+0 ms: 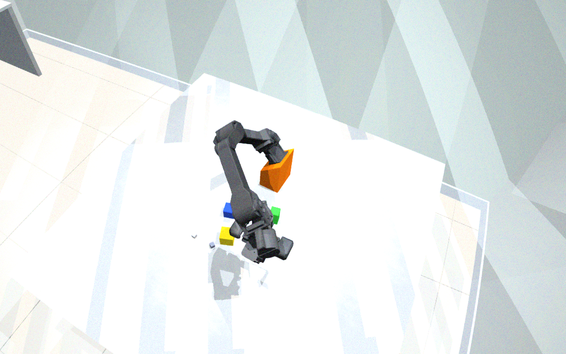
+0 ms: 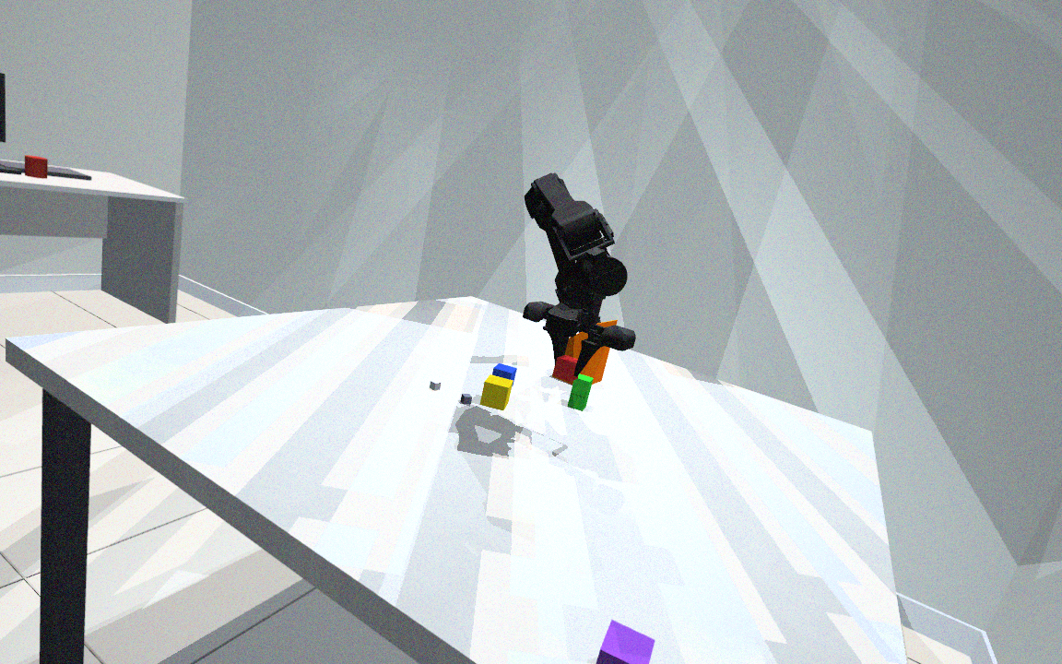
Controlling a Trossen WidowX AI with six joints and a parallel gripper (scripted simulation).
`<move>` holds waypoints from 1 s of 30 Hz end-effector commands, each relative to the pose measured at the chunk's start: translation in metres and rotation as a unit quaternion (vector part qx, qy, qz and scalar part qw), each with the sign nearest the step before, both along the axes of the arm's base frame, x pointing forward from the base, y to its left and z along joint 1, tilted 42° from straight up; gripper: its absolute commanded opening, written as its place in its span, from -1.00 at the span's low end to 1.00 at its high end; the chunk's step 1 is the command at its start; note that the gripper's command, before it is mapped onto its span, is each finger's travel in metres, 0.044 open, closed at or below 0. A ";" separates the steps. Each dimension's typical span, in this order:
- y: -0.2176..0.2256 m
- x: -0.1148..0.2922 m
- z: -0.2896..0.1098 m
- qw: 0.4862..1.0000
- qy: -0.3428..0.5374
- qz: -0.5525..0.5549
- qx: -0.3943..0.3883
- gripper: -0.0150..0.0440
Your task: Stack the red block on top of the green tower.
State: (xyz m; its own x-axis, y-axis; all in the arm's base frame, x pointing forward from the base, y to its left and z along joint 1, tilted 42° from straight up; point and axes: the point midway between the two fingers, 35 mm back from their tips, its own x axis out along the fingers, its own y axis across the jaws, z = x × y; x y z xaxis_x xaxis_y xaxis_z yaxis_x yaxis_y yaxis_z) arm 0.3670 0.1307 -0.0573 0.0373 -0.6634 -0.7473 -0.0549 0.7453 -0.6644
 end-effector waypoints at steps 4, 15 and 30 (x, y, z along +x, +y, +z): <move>0.002 -0.003 0.002 1.000 0.003 -0.005 0.001 -0.49; 0.006 -0.041 0.009 1.000 0.004 -0.004 0.004 -0.49; 0.000 -0.099 0.016 1.000 0.006 -0.004 0.005 -0.49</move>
